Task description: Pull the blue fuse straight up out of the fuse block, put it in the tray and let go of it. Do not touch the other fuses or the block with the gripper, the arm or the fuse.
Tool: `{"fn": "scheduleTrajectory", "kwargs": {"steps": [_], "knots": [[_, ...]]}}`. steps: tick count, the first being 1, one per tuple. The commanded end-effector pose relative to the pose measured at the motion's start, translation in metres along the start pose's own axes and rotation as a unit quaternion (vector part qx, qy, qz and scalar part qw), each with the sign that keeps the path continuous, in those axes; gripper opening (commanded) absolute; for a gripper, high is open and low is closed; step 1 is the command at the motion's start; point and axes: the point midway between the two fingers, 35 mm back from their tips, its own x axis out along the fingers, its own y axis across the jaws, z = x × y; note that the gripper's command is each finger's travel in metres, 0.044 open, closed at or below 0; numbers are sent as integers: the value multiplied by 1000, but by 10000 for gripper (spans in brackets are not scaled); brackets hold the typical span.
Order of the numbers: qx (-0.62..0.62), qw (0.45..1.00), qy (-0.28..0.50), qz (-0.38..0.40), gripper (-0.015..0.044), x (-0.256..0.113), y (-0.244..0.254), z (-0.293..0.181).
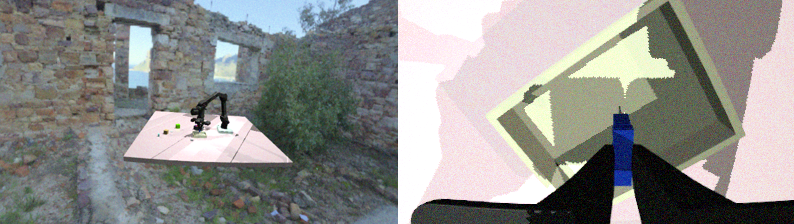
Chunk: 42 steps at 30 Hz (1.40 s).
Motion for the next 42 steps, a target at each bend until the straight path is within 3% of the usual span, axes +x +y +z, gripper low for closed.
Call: {"fn": "scheduleTrajectory", "kwargs": {"steps": [1,3,16,20,42], "knots": [[2,1000,-1,2,0,7,1,0],[2,1000,-1,2,0,8,1,0],[0,1000,1,0,330,1,0,0],[2,1000,-1,2,330,-32,1,0],[3,1000,0,0,330,-31,0,-1]]}}
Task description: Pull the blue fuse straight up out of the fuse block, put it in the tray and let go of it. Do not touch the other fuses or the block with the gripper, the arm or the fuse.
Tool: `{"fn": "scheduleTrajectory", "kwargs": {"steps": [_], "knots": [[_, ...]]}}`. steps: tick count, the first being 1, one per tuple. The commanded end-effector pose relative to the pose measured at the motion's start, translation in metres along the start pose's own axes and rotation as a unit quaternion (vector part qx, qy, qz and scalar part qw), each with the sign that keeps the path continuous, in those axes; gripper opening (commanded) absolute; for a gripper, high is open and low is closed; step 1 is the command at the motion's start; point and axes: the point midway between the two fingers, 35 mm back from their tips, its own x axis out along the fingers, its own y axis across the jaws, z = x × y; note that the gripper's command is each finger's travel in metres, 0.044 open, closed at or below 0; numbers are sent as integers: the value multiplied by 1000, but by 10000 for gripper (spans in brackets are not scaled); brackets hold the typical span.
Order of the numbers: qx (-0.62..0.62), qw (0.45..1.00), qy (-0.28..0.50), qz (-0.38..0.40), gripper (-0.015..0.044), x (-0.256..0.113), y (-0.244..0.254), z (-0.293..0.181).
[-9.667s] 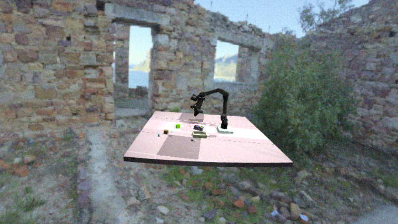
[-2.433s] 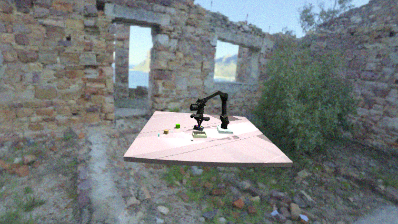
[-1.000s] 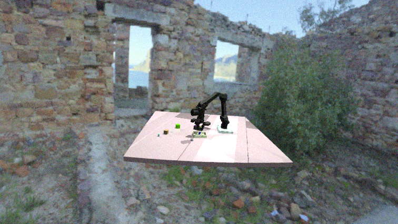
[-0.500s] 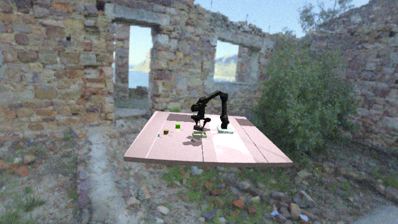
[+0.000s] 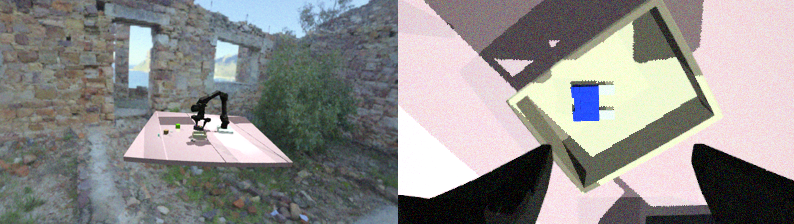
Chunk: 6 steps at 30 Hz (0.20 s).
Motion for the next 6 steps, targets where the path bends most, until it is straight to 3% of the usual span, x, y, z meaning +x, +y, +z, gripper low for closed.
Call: {"fn": "scheduleTrajectory", "kwargs": {"steps": [1,6], "knots": [[0,1000,0,0,330,0,0,0],[0,1000,0,0,330,0,0,0]]}}
